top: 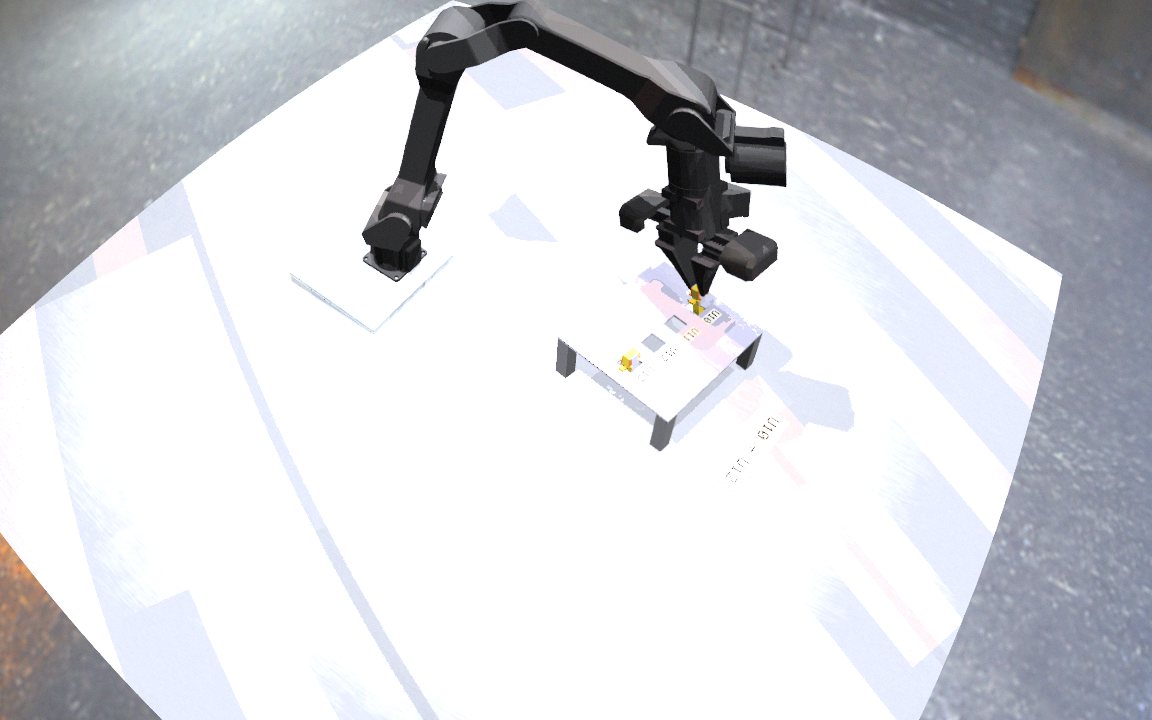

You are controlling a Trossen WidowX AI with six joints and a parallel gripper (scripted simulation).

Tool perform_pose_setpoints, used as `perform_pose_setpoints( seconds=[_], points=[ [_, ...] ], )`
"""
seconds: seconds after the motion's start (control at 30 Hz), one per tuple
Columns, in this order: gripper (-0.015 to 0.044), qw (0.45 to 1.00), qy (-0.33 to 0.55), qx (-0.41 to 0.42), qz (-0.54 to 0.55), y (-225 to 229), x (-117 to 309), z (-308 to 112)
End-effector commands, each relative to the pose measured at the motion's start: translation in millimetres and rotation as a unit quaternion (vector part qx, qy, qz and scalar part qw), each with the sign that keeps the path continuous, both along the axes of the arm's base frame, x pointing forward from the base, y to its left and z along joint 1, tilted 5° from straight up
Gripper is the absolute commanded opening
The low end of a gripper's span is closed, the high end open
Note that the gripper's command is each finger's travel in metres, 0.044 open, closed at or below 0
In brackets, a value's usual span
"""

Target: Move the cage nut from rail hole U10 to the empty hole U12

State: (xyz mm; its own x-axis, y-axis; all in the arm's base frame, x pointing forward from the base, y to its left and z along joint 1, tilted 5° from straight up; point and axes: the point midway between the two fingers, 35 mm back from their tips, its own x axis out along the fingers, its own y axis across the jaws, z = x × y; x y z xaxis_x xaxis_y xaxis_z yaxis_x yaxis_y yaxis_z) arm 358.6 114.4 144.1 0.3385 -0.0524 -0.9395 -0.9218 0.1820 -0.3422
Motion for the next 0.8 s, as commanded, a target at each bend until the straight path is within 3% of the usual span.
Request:
perform_pose_setpoints(
  seconds=[0.0, 0.77],
  points=[
    [0.0033, 1.0, 0.0, 0.002, 0.003, 0.9, 1.4, 2.2],
    [0.0033, 1.0, 0.008, 0.003, 0.003, 0.8, 1.8, 3.9]
  ],
)
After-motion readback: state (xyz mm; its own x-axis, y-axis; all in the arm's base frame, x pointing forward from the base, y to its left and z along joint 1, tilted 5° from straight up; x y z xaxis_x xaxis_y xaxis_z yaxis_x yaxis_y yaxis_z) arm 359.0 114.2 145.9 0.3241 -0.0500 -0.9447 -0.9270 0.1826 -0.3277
